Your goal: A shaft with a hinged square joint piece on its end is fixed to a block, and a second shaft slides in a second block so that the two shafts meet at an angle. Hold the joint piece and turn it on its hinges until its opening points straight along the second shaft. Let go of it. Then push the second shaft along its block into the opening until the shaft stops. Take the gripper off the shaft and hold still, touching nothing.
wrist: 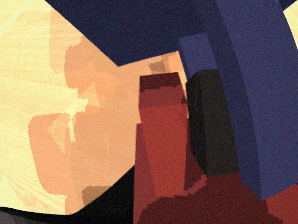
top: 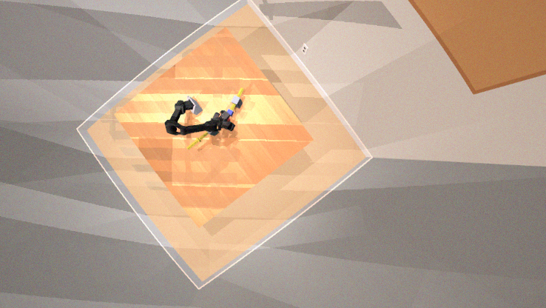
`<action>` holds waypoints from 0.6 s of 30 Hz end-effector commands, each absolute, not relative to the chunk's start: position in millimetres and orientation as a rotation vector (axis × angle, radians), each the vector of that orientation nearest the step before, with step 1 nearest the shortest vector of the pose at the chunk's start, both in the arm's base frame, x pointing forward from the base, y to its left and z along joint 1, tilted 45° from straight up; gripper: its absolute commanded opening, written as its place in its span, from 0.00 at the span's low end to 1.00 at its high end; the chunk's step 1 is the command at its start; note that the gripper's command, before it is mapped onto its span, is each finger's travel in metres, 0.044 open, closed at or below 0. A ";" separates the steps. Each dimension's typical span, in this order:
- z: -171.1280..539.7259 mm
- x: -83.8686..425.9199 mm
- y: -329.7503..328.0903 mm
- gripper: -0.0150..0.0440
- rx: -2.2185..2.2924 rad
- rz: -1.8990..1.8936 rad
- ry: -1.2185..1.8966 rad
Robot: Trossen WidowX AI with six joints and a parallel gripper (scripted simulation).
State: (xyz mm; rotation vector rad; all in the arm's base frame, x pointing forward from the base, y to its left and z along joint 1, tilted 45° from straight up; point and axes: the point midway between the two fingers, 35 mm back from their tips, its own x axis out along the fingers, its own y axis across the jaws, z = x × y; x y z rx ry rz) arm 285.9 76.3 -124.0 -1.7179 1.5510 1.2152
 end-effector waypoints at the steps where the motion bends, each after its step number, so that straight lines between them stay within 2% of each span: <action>1: -124.0 285.9 76.3 0.25 -1.718 1.215 1.551; 18: -111.8 282.9 78.0 0.25 -1.860 0.931 1.704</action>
